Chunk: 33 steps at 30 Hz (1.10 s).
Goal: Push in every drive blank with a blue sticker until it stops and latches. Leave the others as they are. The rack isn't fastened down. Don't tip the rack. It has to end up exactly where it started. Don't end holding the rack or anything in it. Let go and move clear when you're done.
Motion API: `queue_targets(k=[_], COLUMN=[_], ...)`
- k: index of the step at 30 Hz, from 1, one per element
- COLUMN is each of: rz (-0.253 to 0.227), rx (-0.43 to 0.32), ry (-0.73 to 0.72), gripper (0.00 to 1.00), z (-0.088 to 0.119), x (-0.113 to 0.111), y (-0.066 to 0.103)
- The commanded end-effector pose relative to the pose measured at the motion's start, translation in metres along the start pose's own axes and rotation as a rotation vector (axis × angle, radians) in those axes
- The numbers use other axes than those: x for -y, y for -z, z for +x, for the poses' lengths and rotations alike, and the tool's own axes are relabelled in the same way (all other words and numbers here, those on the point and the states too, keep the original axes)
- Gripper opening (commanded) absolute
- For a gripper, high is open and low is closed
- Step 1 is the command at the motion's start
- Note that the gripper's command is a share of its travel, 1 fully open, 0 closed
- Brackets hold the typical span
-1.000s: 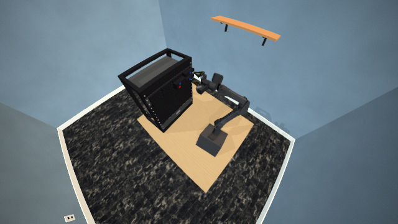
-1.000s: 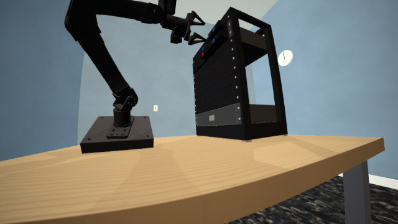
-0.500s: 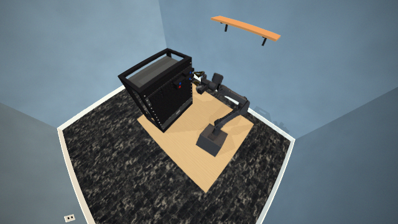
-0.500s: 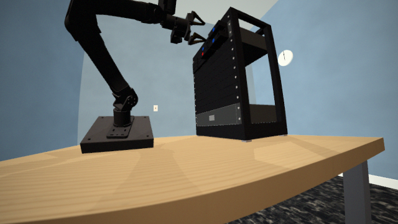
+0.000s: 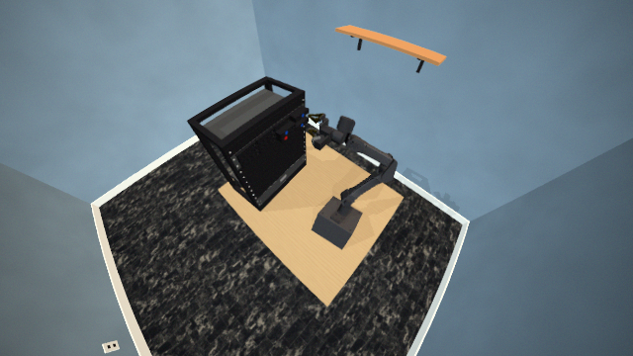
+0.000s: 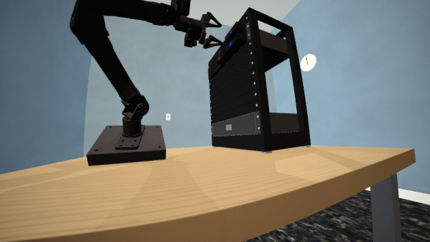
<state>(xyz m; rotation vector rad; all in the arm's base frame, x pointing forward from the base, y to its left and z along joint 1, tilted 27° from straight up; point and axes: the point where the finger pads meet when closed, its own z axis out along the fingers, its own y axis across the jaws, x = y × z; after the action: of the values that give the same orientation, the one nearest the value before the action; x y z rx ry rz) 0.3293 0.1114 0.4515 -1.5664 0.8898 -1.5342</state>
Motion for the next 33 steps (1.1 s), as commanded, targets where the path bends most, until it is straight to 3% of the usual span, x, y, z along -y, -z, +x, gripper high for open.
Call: queue_targets(k=[1,10,11,33], rz=[0.055,0.055,0.055,0.055], rx=[-0.002,-0.002,-0.002,-0.002], ry=[-0.045,-0.045,-0.045,-0.045], gripper=[1.0,1.0,0.0,0.0], z=[0.0081,0.0081,0.0081,0.0081], x=[0.0199,0.0199,0.0199,0.0199], y=[0.0065,0.0065,0.0065,0.0065])
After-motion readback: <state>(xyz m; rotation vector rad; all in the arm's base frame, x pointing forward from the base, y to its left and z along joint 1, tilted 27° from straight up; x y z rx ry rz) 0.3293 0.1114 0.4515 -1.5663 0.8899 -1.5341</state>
